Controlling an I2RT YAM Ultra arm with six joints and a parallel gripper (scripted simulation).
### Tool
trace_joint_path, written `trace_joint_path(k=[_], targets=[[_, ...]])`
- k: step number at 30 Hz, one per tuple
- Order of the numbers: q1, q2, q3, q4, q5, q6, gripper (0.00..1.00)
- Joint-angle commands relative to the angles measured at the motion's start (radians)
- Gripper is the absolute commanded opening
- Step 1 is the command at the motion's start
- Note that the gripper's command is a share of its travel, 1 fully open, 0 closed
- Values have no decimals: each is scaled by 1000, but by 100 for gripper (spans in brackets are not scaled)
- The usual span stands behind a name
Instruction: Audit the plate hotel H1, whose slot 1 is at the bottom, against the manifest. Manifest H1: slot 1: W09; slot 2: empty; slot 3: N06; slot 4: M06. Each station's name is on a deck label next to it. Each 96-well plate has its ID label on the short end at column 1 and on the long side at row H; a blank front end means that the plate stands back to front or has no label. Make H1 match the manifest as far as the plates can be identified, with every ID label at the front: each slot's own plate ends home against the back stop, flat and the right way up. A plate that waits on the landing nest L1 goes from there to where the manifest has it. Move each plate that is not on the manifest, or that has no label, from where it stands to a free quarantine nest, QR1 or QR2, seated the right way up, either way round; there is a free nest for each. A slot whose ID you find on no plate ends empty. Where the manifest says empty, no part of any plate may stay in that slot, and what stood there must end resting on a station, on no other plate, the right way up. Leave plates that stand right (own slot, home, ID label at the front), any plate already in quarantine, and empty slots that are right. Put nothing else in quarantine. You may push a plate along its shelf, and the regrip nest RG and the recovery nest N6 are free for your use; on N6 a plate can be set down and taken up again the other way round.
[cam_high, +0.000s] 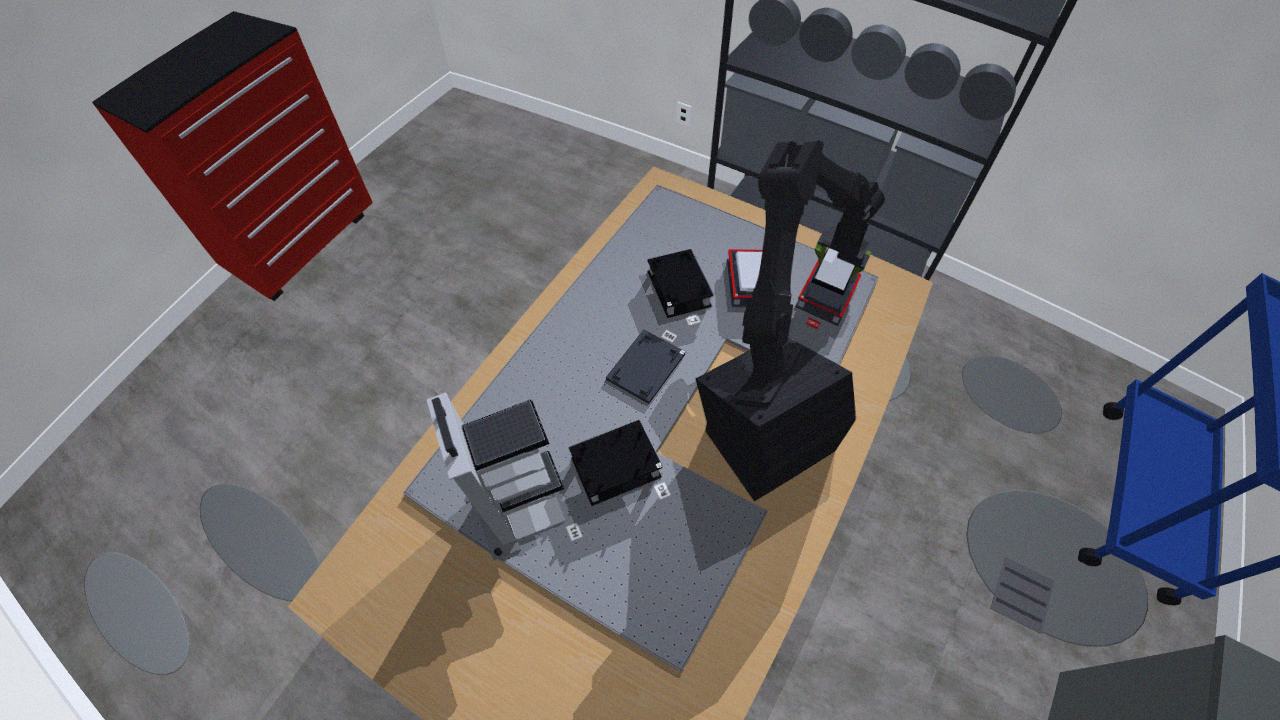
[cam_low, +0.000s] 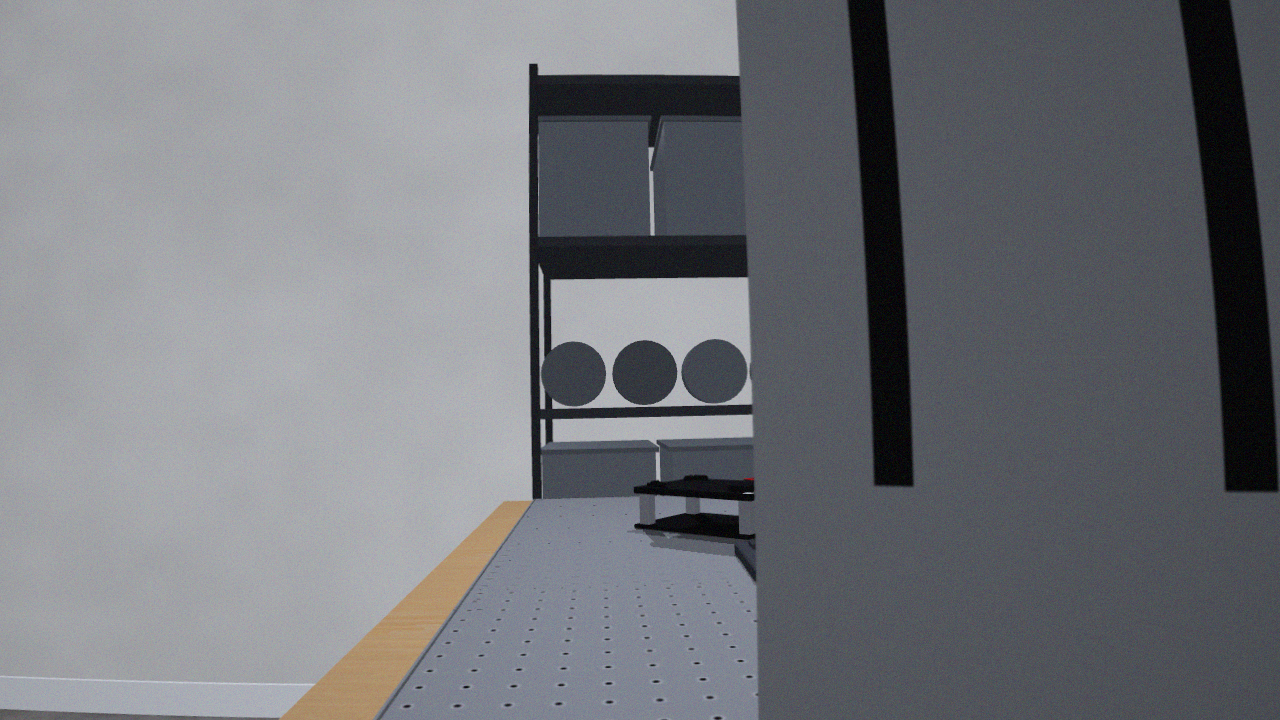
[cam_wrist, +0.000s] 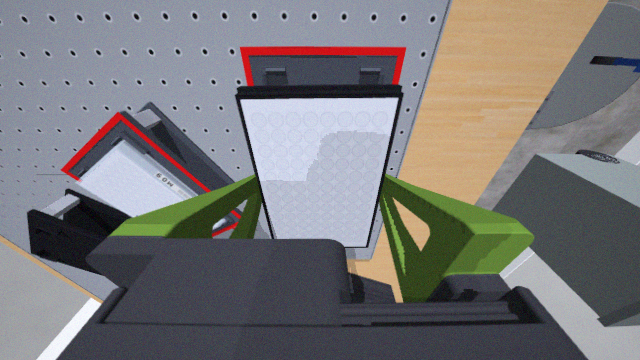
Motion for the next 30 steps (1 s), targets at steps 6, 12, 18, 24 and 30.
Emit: trace_joint_path(k=[6,12,18,24,30], targets=[[2,16,-27,30,7,10,85],[6,22,-34,45,8,14,85],[7,28,-41,60,9,19,85],[4,34,-34,69,8,20,85],[18,40,-48,82,10,28,85]])
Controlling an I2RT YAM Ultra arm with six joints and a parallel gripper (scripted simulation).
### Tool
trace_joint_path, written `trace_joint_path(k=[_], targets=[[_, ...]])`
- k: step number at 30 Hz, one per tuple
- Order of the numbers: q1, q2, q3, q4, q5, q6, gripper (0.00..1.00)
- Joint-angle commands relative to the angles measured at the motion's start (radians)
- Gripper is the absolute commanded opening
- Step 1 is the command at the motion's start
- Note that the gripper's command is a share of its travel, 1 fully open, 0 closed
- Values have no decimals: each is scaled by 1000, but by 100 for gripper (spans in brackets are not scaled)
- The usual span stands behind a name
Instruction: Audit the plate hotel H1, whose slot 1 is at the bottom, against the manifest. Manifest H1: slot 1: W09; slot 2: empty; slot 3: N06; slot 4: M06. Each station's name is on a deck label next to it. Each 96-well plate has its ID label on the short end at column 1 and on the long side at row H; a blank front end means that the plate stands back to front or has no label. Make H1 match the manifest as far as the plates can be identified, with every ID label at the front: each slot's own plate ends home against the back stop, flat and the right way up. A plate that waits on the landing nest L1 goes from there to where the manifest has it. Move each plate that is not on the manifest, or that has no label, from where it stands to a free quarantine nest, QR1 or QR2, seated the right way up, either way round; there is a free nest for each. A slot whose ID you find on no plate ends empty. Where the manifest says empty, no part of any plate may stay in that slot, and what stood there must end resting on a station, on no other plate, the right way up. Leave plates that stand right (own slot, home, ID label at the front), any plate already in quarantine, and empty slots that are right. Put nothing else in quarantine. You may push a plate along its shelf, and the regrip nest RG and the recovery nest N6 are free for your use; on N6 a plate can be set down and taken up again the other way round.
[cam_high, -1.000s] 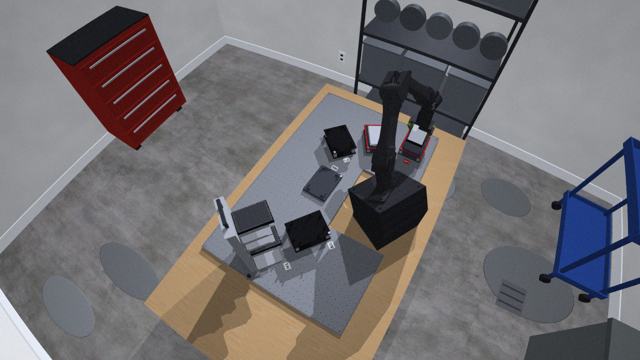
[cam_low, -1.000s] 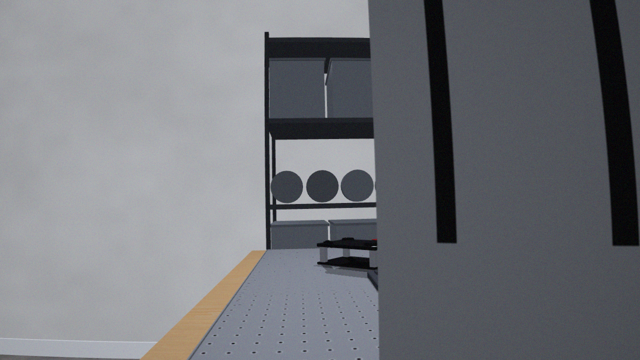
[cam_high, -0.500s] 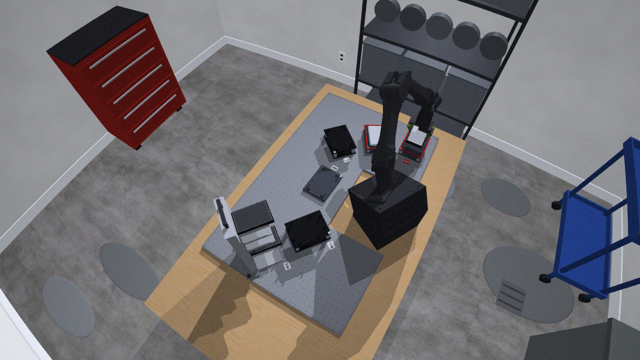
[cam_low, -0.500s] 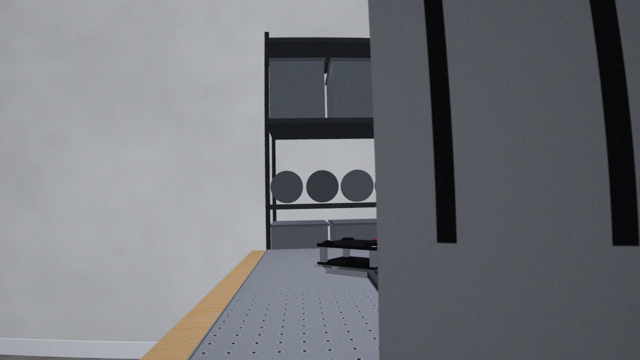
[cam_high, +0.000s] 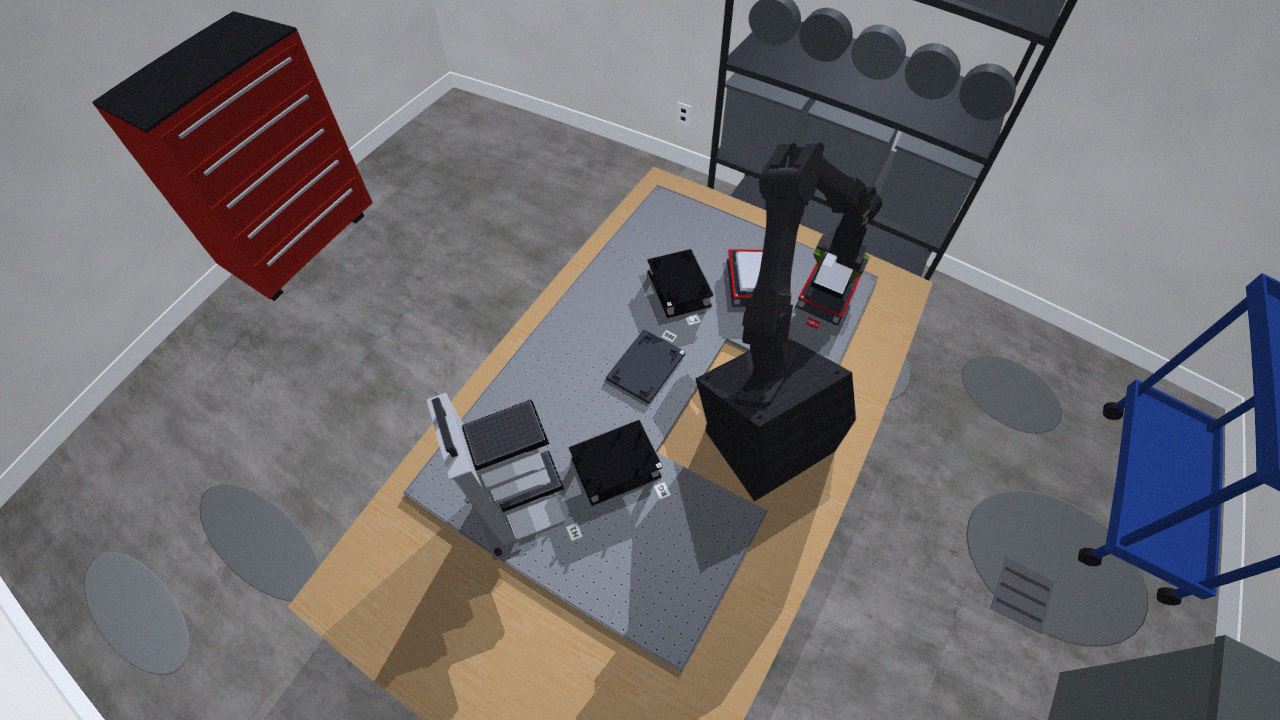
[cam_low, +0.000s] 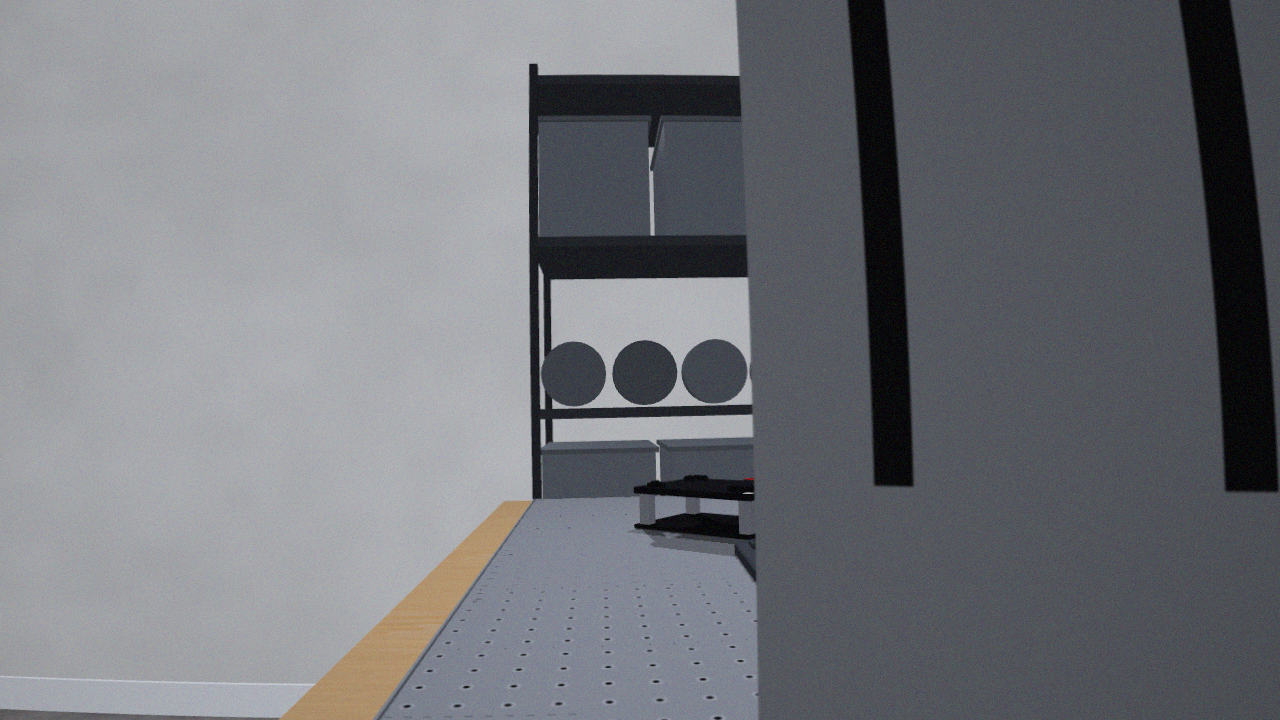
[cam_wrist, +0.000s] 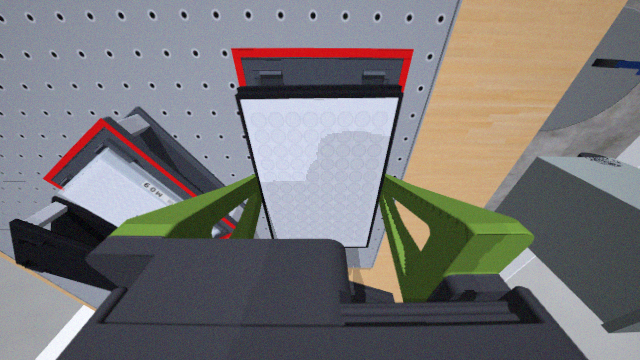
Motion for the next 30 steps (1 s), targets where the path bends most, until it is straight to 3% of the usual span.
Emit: trace_joint_path(k=[1,27,30], targets=[[1,16,-27,21,7,8,85],[20,43,-41,72,10,27,85],[11,49,-4,79,11,29,85]])
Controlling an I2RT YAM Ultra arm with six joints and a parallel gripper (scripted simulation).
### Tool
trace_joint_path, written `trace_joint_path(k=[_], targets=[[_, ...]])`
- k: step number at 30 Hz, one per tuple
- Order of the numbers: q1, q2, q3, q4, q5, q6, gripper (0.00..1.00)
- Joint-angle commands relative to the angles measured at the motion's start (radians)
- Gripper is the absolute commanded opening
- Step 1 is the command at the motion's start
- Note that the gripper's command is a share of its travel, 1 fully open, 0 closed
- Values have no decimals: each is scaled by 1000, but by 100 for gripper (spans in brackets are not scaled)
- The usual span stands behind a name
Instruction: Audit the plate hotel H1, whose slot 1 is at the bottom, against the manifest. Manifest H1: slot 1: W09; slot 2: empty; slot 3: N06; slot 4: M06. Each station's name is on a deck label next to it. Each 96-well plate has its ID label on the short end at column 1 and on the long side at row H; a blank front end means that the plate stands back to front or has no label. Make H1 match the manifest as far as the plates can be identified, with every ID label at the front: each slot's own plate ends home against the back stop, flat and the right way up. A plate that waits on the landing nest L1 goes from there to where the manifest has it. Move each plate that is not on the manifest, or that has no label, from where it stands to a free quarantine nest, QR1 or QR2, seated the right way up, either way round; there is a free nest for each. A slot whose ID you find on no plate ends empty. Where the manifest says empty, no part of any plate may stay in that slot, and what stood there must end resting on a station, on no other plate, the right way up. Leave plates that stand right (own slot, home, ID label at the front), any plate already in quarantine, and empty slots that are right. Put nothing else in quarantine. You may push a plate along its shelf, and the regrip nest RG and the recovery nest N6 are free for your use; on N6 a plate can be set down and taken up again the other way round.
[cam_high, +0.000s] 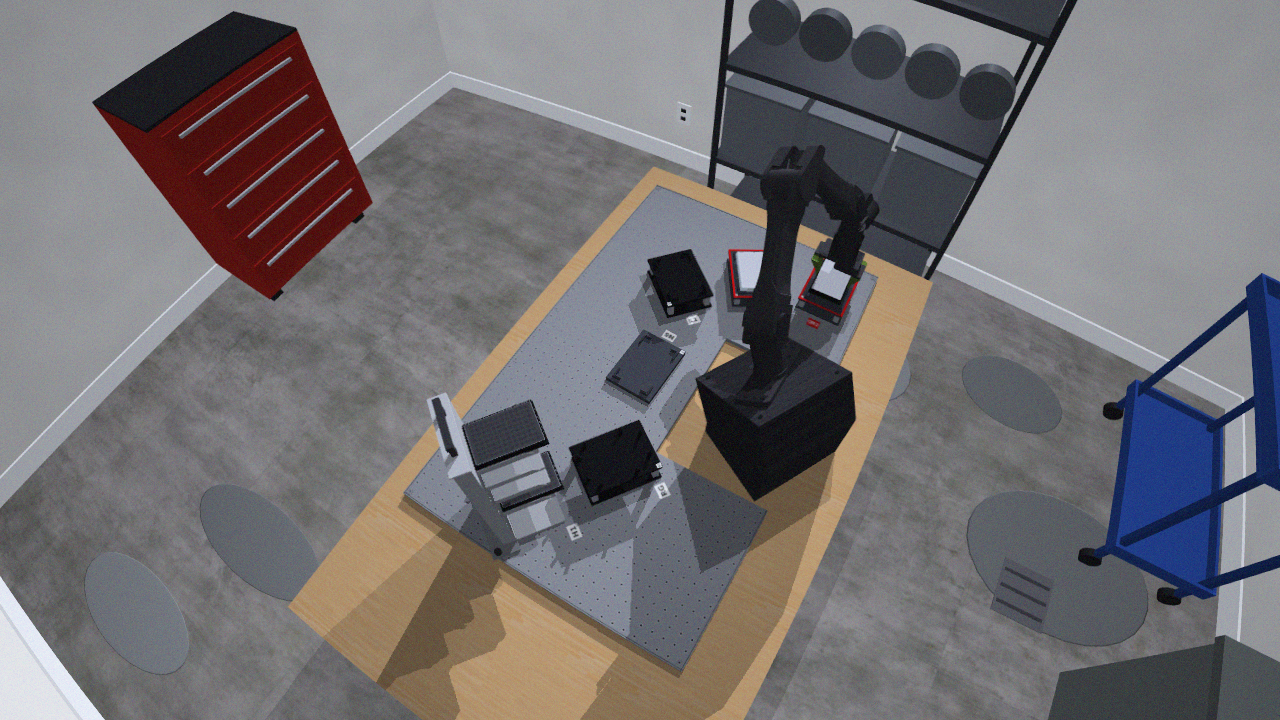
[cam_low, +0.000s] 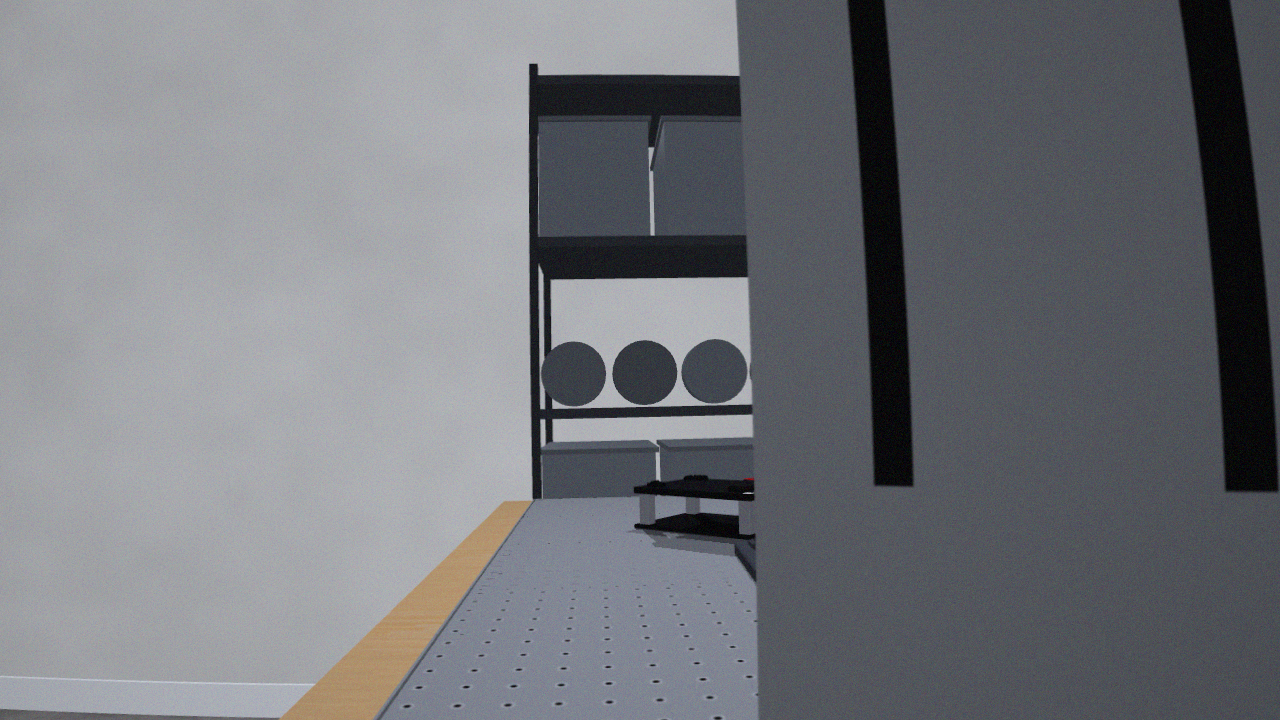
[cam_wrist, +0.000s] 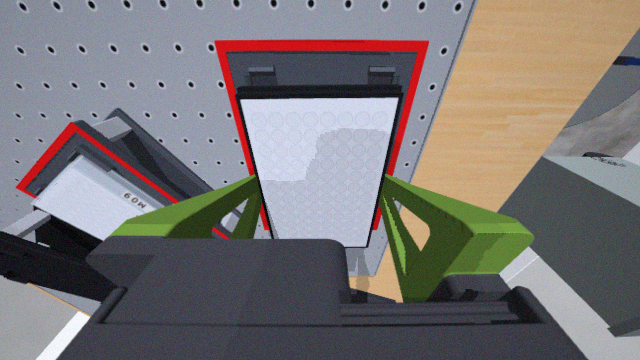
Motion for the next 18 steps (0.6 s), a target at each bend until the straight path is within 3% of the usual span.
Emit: trace_joint_path(k=[1,18], targets=[[-7,17,21,21,6,9,85],[12,39,8,50,9,22,85]])
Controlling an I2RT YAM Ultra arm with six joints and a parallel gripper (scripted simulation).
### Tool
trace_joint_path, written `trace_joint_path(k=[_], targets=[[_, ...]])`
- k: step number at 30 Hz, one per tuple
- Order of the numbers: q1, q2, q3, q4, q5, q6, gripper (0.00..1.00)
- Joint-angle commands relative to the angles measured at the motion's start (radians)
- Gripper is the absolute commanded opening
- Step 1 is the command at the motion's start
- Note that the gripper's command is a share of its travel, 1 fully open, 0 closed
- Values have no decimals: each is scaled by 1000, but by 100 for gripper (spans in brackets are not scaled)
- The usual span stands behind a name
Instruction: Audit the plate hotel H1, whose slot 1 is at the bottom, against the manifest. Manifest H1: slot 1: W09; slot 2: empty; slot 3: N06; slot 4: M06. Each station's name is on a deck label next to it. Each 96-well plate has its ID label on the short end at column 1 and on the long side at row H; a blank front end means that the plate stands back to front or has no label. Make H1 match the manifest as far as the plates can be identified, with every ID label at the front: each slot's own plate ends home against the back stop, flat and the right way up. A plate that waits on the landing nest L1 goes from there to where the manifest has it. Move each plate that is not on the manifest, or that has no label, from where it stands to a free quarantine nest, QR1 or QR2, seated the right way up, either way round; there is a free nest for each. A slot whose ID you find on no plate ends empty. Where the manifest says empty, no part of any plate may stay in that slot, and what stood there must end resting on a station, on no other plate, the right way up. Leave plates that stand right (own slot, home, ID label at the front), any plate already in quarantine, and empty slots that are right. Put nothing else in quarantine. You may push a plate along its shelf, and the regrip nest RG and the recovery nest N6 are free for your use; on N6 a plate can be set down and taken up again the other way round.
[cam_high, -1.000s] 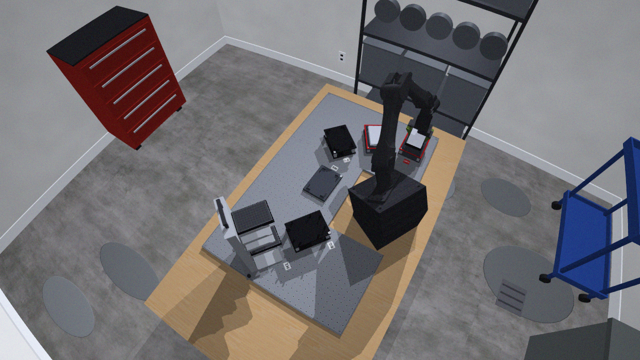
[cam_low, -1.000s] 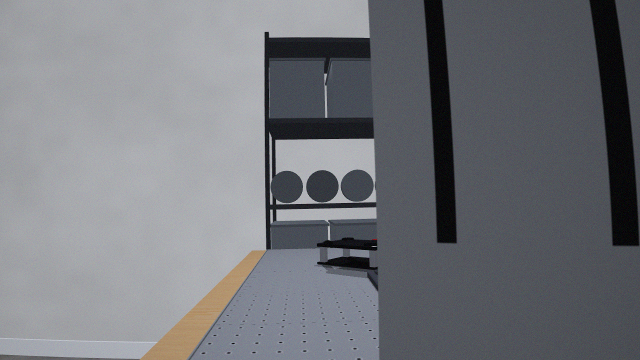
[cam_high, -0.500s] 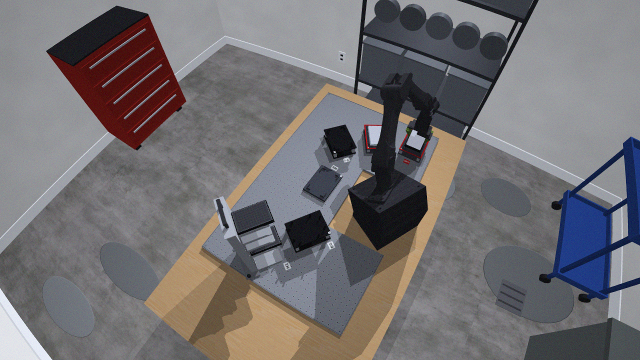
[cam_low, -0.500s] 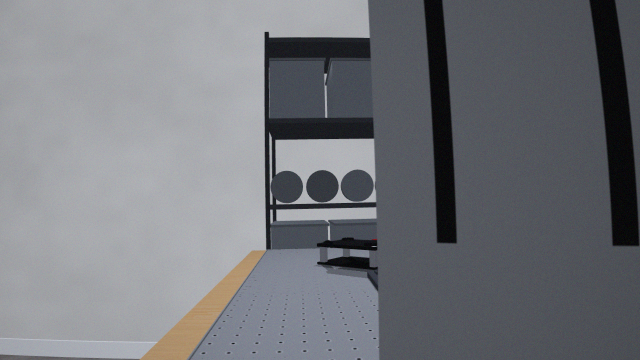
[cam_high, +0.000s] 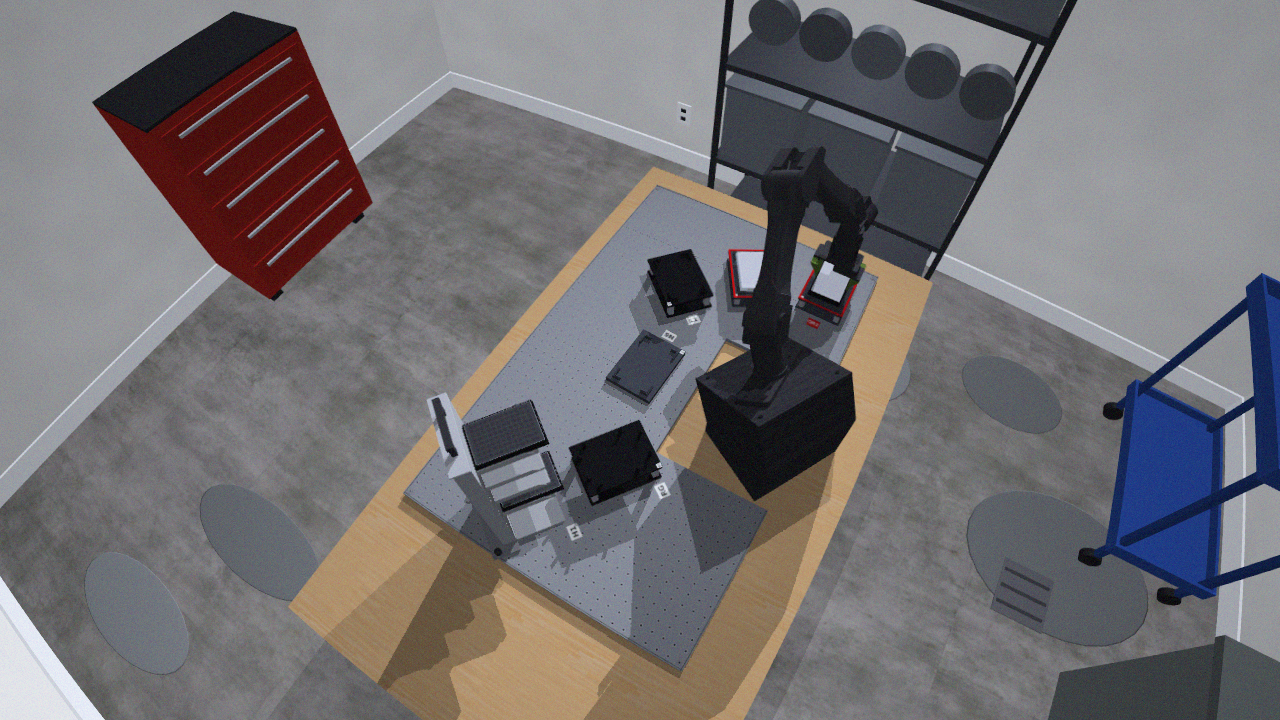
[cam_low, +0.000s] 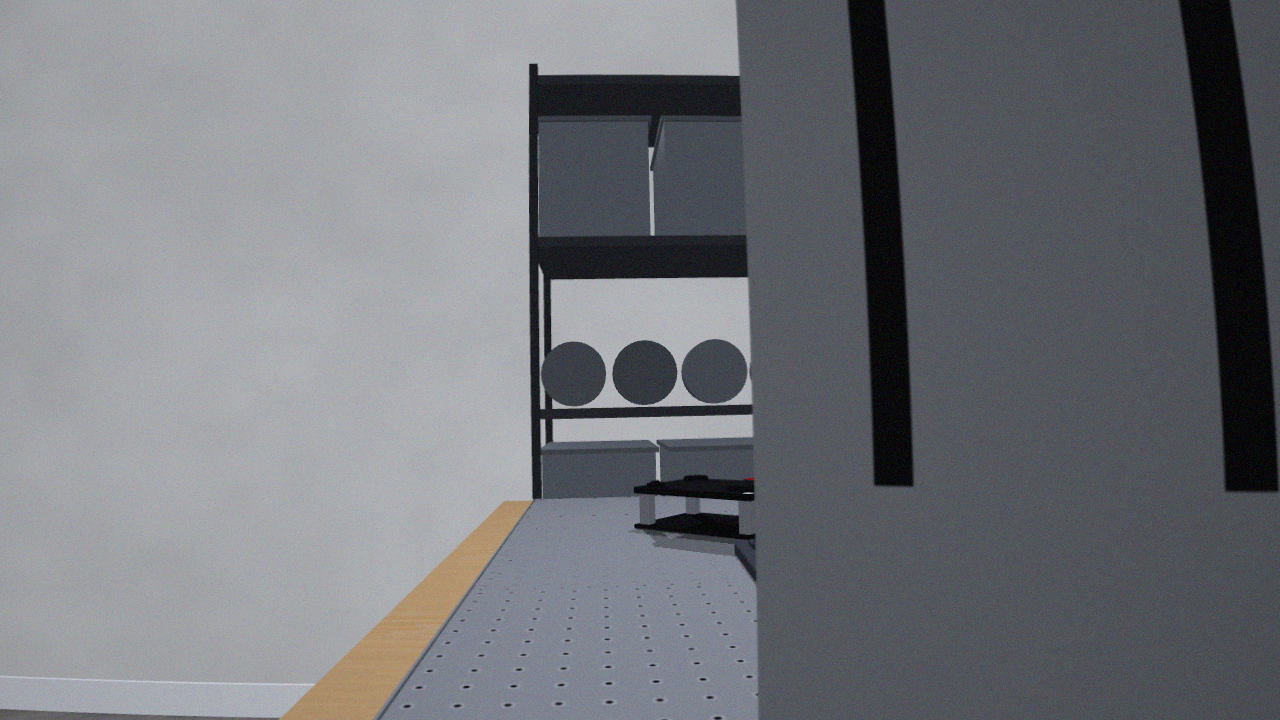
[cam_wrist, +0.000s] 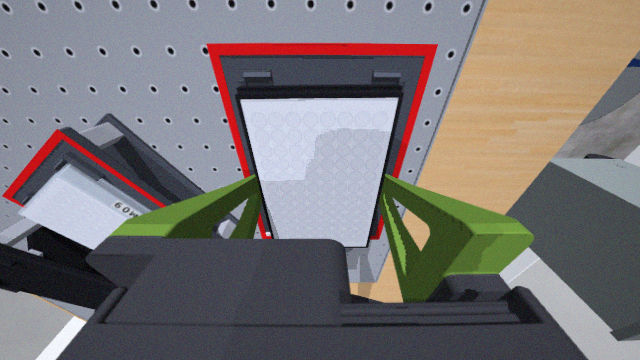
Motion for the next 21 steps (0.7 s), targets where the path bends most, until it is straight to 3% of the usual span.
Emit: trace_joint_path(k=[1,10,20,21], targets=[[-3,16,6,19,7,9,85],[5,28,-22,38,9,16,85],[10,35,-28,53,10,21,85],[7,20,-5,42,7,17,85]])
